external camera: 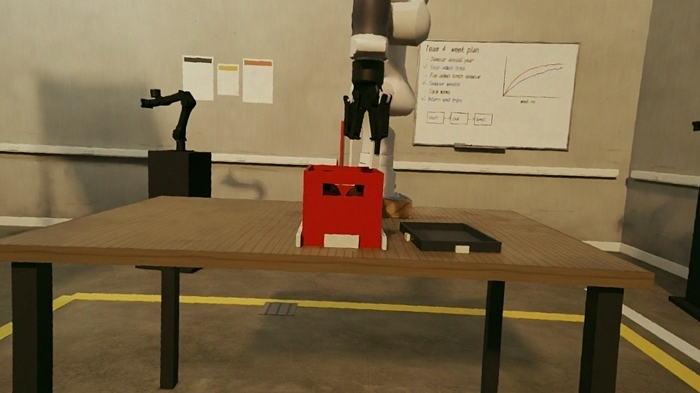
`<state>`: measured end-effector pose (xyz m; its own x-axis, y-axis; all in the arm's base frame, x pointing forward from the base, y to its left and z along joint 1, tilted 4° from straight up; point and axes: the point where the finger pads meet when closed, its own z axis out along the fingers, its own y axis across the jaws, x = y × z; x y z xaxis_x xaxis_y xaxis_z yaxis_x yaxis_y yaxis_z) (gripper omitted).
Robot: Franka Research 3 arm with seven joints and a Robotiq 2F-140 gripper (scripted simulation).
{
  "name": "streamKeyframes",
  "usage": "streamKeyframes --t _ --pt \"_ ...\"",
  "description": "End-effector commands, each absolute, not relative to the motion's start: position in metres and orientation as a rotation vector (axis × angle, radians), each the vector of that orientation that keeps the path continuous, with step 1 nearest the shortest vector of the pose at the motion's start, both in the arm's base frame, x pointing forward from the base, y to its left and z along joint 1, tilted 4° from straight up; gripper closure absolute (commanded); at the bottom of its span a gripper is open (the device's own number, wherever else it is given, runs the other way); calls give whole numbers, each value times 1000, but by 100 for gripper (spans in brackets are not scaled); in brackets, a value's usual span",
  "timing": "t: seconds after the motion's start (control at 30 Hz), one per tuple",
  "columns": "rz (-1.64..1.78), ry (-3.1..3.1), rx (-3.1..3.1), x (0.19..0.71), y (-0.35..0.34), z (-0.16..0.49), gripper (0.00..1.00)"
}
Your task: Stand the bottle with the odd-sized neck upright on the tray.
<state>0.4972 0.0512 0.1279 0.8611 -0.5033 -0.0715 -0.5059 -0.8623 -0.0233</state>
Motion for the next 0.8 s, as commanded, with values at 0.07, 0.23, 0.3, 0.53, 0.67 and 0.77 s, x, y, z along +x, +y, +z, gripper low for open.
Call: streamKeyframes --t 0.07,0.23,0.3,0.53,0.67,0.77 --pt "97 814 -2991 497 49 126 56" --pt "97 814 -2991 497 50 123 56" --pt "97 814 -2991 497 50 122 56" --pt "97 814 -2991 497 50 117 56" --pt "97 814 -2991 497 50 113 56" --pt "97 814 -2991 496 50 109 56"
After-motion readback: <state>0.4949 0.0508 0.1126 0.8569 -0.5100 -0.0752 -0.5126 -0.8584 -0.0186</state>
